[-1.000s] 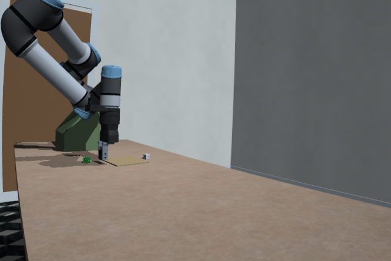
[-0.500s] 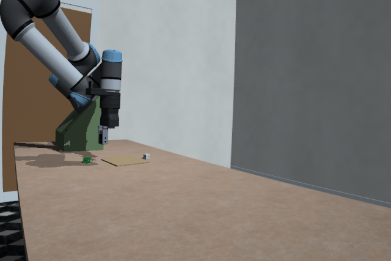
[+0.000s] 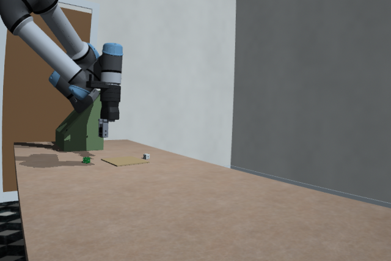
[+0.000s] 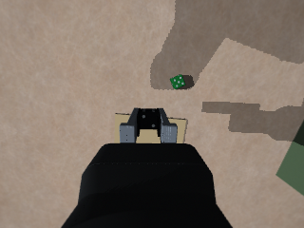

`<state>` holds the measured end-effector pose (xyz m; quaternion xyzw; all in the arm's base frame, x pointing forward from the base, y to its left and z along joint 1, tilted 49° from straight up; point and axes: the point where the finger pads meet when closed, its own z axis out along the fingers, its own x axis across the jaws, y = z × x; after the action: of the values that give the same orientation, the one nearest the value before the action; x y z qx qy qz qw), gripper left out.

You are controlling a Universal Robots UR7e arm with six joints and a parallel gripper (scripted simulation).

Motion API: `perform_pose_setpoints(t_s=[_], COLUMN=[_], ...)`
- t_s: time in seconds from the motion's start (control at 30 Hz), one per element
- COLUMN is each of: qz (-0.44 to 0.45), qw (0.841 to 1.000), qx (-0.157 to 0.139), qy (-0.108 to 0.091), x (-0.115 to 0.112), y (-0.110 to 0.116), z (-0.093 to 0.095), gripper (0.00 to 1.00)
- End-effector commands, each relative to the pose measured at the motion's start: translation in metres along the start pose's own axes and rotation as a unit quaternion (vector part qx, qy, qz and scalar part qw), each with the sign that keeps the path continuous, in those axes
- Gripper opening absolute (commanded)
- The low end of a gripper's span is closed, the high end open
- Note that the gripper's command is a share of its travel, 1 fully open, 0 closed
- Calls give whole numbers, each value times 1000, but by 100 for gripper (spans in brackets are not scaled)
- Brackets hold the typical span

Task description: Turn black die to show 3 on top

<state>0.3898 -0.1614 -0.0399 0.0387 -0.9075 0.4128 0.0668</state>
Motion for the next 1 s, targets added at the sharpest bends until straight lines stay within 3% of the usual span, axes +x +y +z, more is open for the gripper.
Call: perform_pose_setpoints(t_s=[0.0, 0.27, 0.53, 0.97], qz=[0, 3, 34, 36], qw=[1000, 1000, 999, 999], qx=[0, -1, -1, 0], qy=[0, 0, 0, 0], x=[0, -1, -1, 0], y=[0, 7, 90, 97], z=[-1, -1, -5, -5], gripper=[40, 40, 40, 40])
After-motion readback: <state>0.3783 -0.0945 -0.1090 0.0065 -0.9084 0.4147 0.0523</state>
